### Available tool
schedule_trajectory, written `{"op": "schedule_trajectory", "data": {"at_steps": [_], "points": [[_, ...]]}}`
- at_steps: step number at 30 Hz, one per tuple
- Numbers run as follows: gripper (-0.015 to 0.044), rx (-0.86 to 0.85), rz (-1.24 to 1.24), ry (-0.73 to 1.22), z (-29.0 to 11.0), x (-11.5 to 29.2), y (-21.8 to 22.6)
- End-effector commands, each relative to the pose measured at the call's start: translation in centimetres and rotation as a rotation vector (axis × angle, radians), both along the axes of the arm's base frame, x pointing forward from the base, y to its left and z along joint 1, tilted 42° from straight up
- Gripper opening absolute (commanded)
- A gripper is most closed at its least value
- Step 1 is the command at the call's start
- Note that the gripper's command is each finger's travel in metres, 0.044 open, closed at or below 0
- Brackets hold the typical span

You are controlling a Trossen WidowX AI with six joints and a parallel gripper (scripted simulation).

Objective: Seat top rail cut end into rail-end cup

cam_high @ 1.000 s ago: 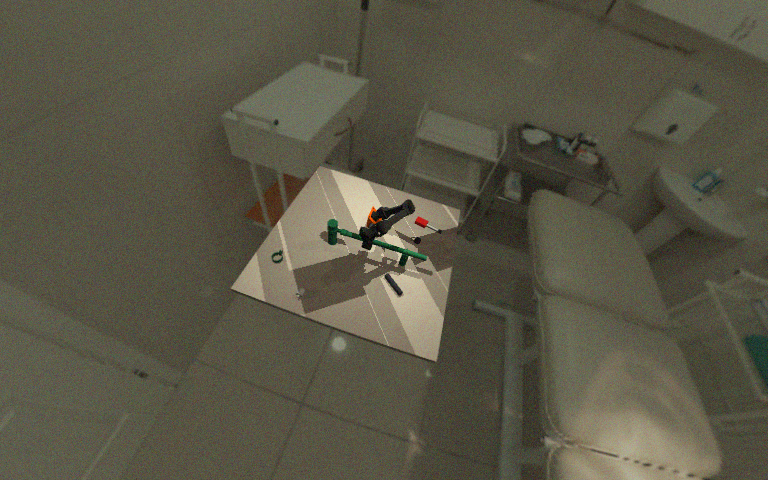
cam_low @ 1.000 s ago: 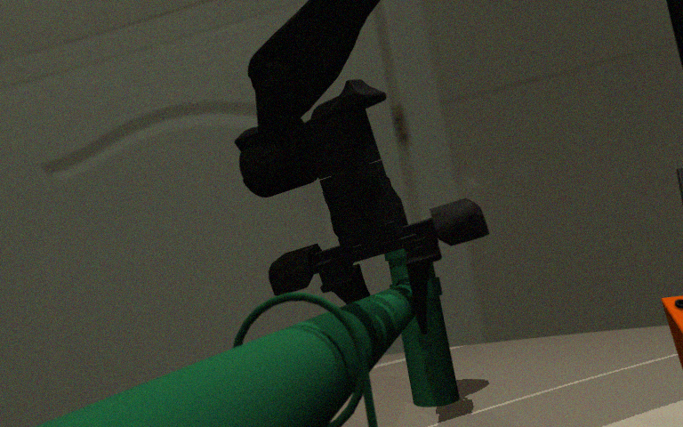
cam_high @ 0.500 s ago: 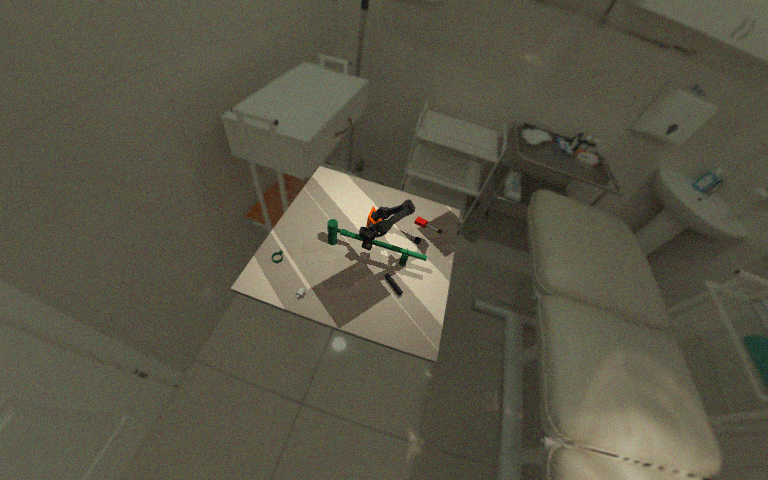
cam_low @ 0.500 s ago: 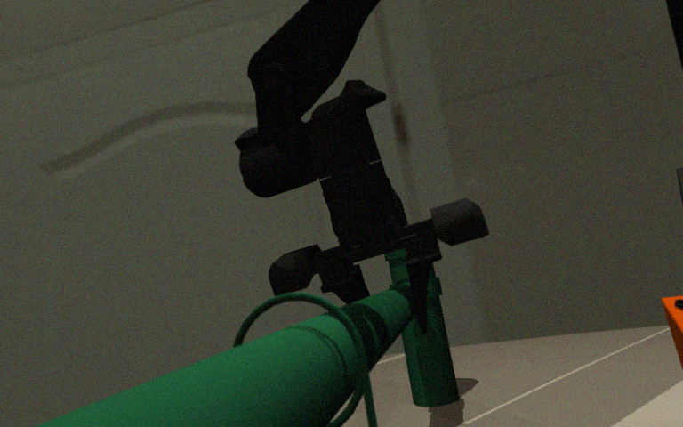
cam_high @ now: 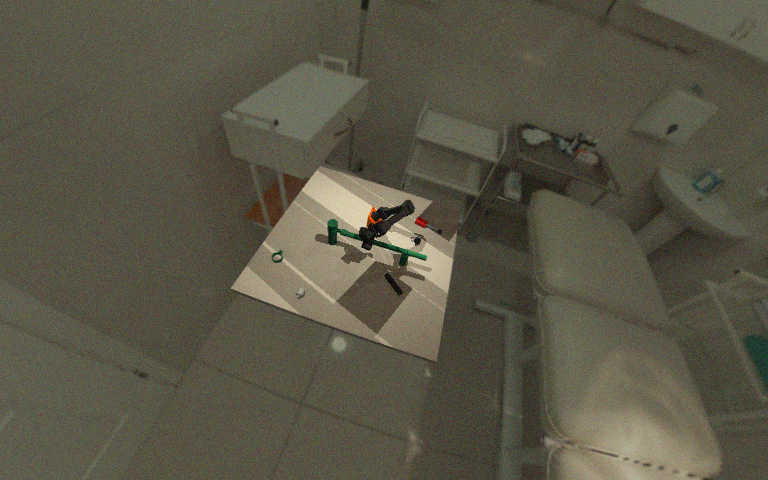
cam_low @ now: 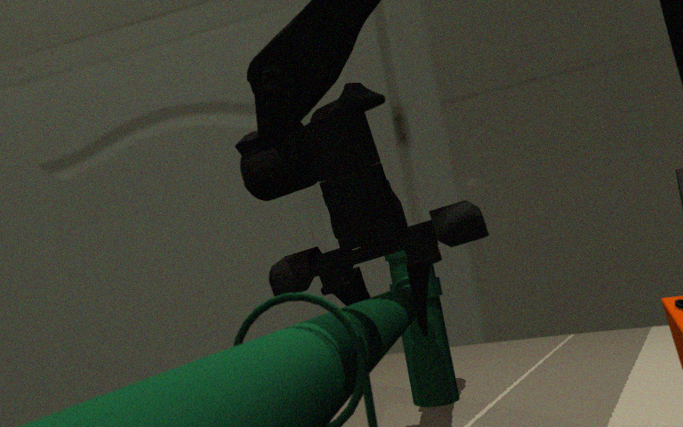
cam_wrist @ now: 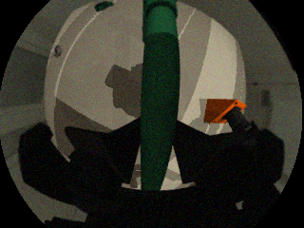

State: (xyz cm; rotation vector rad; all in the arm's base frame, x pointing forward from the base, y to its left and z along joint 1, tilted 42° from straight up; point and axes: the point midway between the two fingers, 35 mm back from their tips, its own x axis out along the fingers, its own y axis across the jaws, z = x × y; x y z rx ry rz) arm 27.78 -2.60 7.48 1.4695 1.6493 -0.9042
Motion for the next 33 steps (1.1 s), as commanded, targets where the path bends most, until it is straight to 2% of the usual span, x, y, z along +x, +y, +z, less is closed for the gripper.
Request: {"op": "schedule_trajectory", "data": {"at_steps": [1,33], "points": [[0.0,-0.015,-0.007,-0.006,0.0,0.1,-1.0],[0.0,-0.016,-0.007,-0.006,-0.3,0.2,-2.3]]}}
